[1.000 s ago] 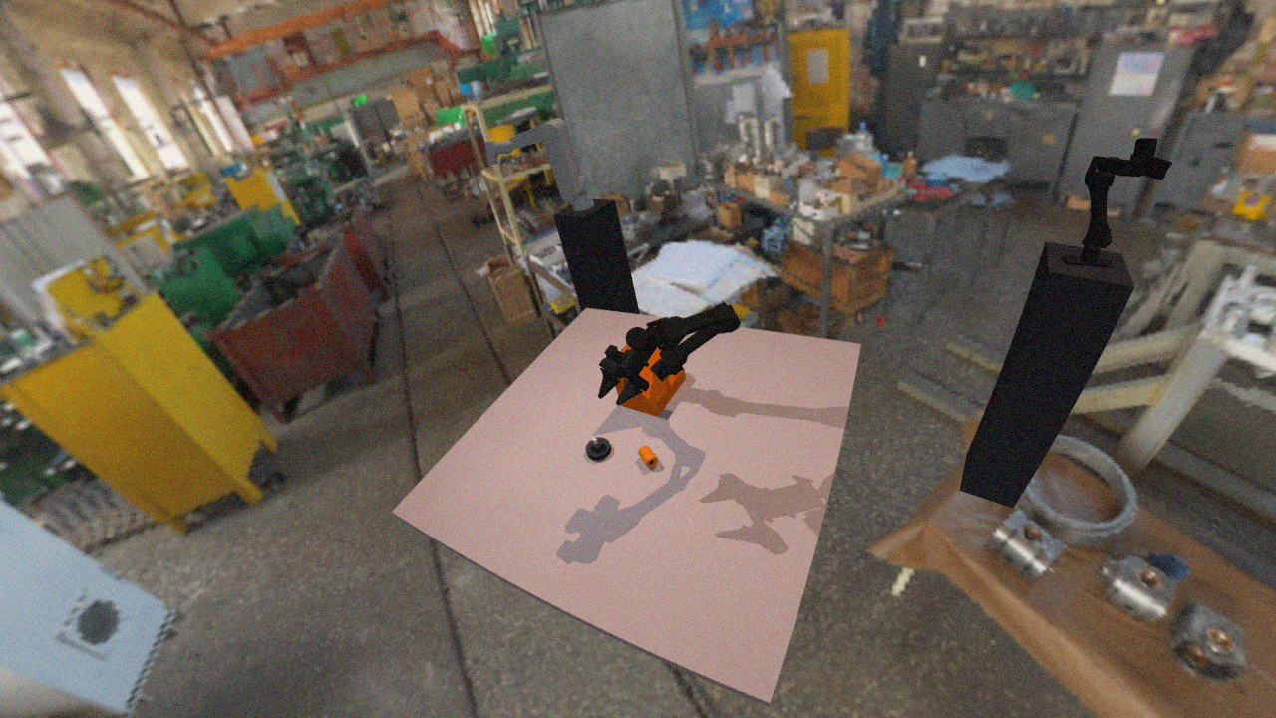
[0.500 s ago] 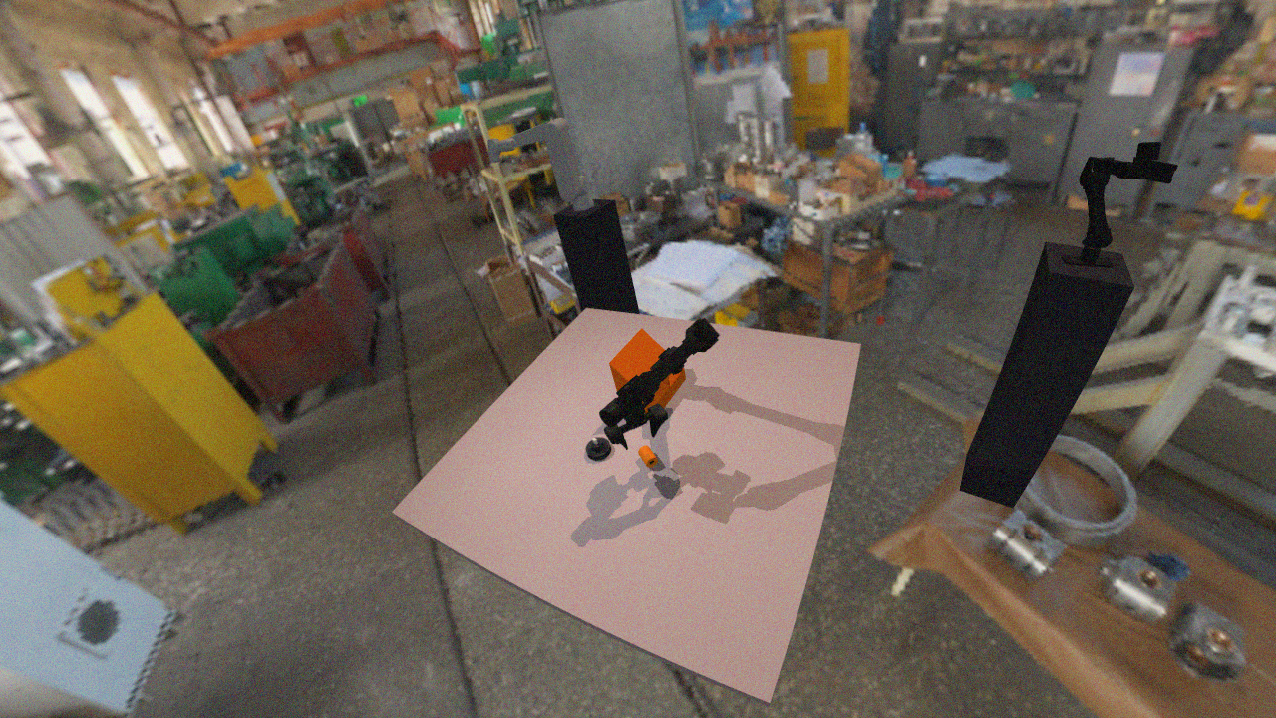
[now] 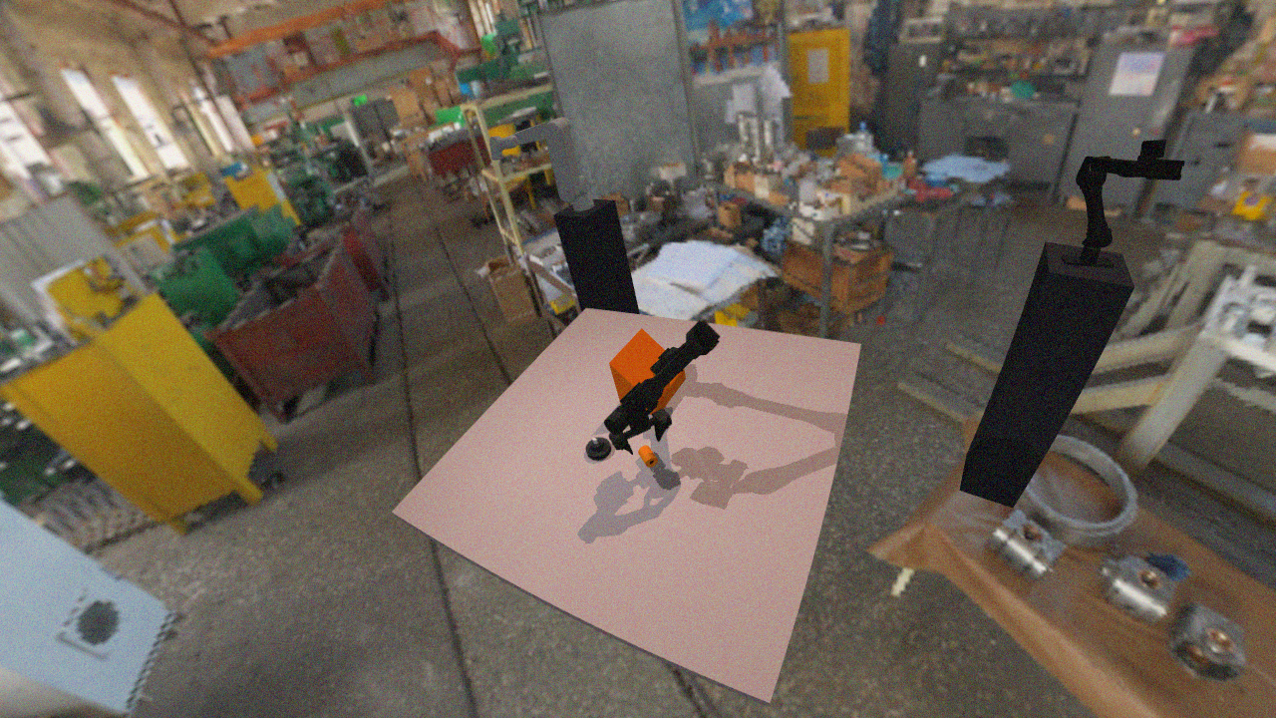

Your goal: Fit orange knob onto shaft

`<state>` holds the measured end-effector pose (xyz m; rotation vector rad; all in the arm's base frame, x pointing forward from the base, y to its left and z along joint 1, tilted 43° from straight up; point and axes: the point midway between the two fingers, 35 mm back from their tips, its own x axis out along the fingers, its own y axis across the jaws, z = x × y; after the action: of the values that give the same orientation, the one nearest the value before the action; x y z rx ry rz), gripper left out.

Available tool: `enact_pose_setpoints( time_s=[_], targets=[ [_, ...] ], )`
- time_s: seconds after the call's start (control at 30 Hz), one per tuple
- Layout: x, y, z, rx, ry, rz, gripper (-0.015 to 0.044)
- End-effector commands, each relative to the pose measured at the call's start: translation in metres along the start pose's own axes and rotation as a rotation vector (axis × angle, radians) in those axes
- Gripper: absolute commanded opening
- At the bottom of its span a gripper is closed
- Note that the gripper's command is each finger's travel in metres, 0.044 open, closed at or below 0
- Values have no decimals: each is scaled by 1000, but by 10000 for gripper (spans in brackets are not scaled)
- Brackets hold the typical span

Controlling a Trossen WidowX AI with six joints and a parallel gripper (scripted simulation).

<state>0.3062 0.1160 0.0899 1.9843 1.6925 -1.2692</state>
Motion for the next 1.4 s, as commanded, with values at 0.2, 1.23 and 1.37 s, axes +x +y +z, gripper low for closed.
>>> enact_pose_setpoints(
  time_s=[0.2, 1.23, 1.37],
  targets=[
    [17, 0, 2, 10, -1, -10, 440],
    [55, -2, 0, 10, 1, -11, 283],
    [55, -2, 0, 10, 1, -11, 240]
  ],
)
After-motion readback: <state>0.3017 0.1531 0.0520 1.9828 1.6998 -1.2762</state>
